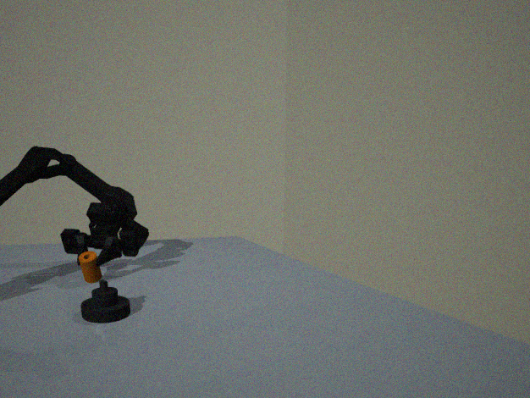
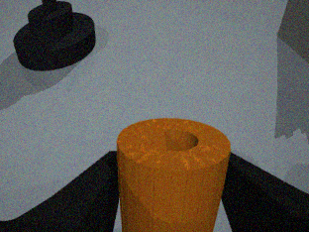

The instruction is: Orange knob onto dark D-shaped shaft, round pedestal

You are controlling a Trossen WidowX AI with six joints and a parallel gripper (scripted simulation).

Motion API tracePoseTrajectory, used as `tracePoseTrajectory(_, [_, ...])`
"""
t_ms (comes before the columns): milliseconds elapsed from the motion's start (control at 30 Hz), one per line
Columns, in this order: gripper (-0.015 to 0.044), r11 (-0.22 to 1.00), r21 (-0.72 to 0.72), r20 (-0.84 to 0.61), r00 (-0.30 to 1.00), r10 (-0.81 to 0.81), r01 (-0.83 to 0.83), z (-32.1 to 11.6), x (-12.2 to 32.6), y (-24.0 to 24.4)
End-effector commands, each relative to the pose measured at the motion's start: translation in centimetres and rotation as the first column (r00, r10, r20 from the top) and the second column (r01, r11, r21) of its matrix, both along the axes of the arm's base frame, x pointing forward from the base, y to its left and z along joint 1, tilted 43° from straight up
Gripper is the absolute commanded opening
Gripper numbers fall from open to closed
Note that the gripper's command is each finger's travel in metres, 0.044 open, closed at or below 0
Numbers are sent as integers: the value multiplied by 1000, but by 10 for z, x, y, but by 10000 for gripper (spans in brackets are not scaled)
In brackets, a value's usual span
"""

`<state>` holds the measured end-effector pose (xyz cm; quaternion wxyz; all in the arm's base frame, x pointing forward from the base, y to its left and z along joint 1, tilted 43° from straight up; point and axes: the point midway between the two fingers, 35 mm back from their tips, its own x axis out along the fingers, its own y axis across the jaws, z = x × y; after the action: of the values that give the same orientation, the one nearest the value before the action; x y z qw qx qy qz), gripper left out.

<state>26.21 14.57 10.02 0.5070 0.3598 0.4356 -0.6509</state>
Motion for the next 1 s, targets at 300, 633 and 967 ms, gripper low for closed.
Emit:
tracePoseTrajectory(300, [231, 1000, -1, 3, 1000, 3, -3, 2, 0, 2])
tracePoseTrajectory(633, [260, 1000, -1, 3, 1000, 3, -3, 2, 0, 2])
tracePoseTrajectory(967, [260, 1000, -1, 3, 1000, 3, -3, 2, 0, 2])
